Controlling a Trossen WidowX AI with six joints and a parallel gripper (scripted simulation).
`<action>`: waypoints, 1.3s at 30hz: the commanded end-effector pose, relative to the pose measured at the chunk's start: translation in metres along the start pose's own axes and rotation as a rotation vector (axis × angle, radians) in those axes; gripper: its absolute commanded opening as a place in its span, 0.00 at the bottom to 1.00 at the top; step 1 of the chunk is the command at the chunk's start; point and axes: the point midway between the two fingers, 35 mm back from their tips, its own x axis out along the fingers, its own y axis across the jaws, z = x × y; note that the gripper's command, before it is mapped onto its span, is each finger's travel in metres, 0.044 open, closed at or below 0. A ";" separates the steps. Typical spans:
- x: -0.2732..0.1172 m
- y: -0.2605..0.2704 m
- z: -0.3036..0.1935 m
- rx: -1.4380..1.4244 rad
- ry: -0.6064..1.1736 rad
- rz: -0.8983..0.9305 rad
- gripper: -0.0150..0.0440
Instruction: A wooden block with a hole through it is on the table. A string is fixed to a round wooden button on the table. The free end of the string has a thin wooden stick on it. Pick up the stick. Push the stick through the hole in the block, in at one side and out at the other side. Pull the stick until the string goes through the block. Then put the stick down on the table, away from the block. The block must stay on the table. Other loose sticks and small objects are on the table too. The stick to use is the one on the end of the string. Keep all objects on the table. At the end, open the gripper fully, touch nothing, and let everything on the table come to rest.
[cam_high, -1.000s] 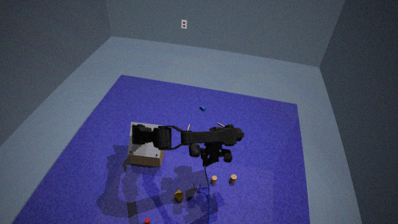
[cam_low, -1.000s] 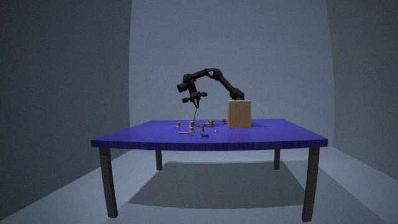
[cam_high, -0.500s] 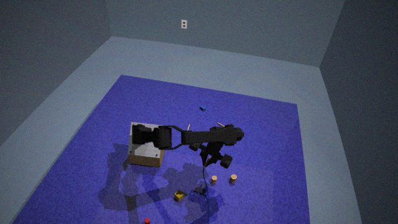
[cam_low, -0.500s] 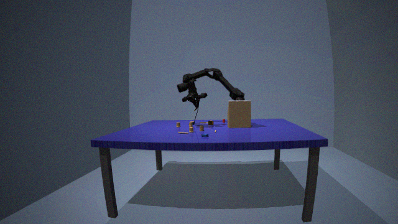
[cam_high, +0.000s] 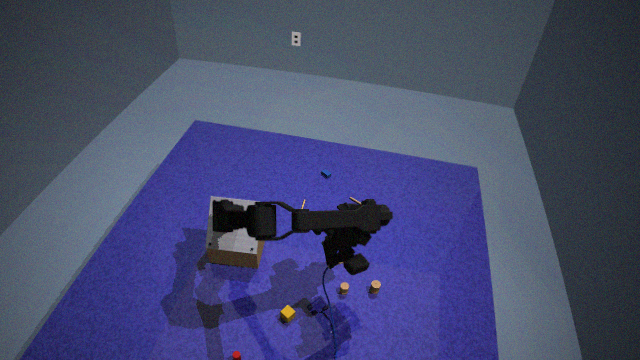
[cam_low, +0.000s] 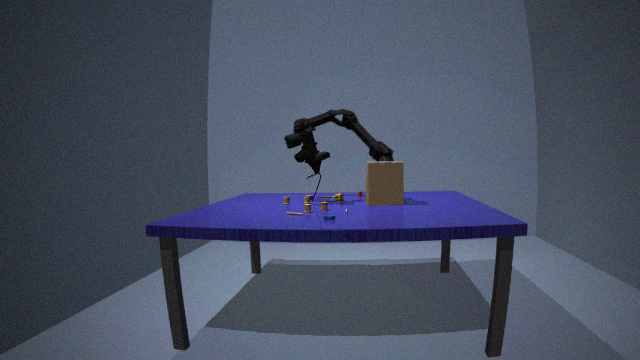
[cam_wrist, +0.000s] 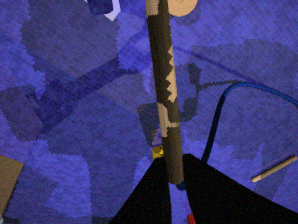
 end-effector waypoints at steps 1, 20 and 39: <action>0.000 0.000 0.001 0.117 0.000 -0.006 0.25; -0.001 0.000 0.002 0.777 -0.008 -0.018 0.25; -0.001 -0.001 0.004 1.436 -0.025 -0.027 0.25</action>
